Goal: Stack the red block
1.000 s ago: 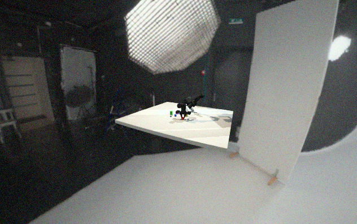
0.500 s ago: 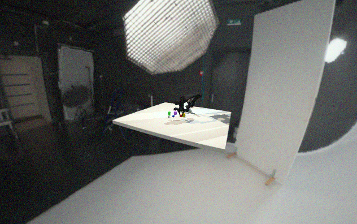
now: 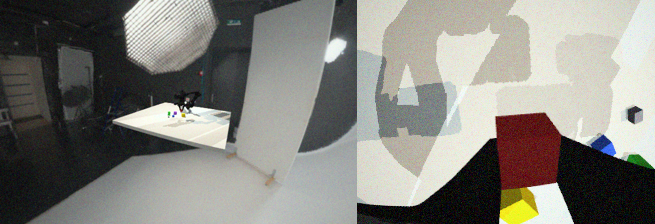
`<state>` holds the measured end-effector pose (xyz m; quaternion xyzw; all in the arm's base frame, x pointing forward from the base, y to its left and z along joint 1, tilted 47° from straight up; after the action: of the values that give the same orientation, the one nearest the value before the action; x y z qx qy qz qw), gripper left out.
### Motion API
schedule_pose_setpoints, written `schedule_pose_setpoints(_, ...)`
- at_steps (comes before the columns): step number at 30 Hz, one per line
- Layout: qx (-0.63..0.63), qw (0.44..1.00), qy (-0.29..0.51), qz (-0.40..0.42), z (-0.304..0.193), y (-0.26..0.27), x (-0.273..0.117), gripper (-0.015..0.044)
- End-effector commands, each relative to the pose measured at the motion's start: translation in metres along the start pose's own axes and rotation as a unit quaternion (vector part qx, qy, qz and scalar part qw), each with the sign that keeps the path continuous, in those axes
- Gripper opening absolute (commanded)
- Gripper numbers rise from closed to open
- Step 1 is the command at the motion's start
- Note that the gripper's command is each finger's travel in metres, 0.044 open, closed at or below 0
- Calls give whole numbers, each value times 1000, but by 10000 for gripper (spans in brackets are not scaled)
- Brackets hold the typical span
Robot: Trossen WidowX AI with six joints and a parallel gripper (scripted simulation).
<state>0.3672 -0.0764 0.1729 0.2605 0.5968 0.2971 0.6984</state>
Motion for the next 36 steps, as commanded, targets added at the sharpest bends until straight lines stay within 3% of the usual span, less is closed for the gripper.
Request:
schedule_pose_setpoints(1,0,1000,5,-1,-1,-1,-7,0)
schedule_pose_setpoints(8,0,1000,4,-2,-1,-6,-7,0)
schedule_pose_setpoints(28,3,1000,6,-14,-81,-171,-13,0)
schedule_pose_setpoints(36,0,1000,6,-7,-113,-208,-10,0)
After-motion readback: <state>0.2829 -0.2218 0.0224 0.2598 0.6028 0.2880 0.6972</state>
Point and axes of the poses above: the point midway between the two fingers, 35 mm back from their tips, its own x axis out along the fingers, its own y axis across the jaws, z = x × y, the point moved 6 cm from there along -x, back along the fingers, and after that the axes turned 5 degrees about x, right-handed, at the moved point
